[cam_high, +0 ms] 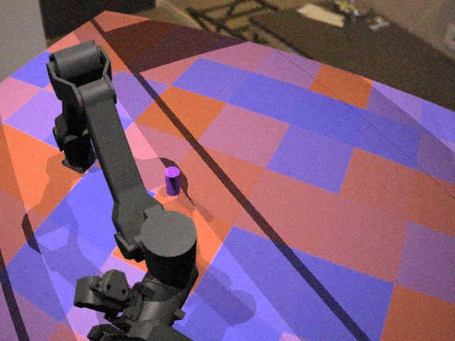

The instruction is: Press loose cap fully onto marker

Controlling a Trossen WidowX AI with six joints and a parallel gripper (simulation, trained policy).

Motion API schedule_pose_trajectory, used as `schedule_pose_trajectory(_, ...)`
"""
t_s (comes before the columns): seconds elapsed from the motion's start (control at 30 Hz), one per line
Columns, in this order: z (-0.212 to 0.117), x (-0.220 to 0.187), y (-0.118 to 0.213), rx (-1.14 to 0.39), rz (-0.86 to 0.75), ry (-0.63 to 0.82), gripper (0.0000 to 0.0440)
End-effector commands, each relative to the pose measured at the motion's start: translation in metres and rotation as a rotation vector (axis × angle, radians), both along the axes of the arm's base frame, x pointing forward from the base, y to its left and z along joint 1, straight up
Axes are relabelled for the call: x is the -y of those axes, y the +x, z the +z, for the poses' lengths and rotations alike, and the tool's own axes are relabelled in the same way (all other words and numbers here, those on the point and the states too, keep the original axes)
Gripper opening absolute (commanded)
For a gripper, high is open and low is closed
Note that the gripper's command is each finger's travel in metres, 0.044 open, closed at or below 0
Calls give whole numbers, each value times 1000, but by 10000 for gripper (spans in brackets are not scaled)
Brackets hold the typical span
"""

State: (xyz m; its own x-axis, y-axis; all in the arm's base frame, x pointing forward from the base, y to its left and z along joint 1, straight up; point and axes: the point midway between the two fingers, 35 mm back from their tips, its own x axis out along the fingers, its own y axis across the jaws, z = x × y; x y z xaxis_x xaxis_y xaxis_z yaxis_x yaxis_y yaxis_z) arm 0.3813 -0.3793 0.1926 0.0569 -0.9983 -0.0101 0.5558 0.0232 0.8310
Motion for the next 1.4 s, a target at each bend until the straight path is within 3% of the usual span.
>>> schedule_pose_trajectory(0.0,0,-1,1,2,5,5,374)
schedule_pose_trajectory(0.23,8,-11,12,16,49,49,210)
schedule_pose_trajectory(1.37,39,-99,65,-10,302,306,261)
